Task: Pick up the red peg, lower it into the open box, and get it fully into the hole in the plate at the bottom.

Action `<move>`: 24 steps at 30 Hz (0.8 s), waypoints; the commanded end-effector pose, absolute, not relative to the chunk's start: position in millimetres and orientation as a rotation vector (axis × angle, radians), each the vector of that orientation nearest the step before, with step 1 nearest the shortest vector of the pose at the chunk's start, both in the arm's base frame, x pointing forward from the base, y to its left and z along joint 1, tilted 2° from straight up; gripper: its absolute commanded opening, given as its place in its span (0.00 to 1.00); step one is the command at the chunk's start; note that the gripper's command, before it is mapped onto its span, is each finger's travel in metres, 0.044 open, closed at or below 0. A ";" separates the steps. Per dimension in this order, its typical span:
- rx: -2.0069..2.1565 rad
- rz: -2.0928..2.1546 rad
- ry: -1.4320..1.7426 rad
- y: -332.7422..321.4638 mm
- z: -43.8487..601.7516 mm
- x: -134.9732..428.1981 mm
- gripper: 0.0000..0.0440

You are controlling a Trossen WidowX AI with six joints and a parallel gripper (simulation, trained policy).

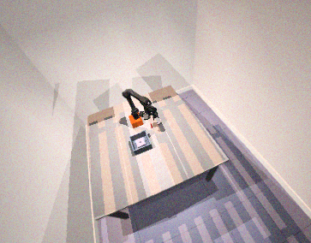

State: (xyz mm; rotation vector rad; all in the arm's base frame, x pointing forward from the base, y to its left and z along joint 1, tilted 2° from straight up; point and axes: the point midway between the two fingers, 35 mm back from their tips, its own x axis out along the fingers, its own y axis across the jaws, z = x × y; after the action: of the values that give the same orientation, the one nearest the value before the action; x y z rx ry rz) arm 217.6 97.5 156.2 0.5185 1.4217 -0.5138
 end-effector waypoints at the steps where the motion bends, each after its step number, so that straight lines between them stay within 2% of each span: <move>1: 0.487 -0.595 1.471 98.5 141.5 205.2 1.00; 11: 0.409 -0.757 1.554 103.9 101.2 181.6 1.00; 24: 0.364 -0.794 1.550 110.9 49.2 180.2 1.00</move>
State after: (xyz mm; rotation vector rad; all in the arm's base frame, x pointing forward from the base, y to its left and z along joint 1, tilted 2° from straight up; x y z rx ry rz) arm 180.4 111.2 58.8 0.3756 1.5565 -0.7851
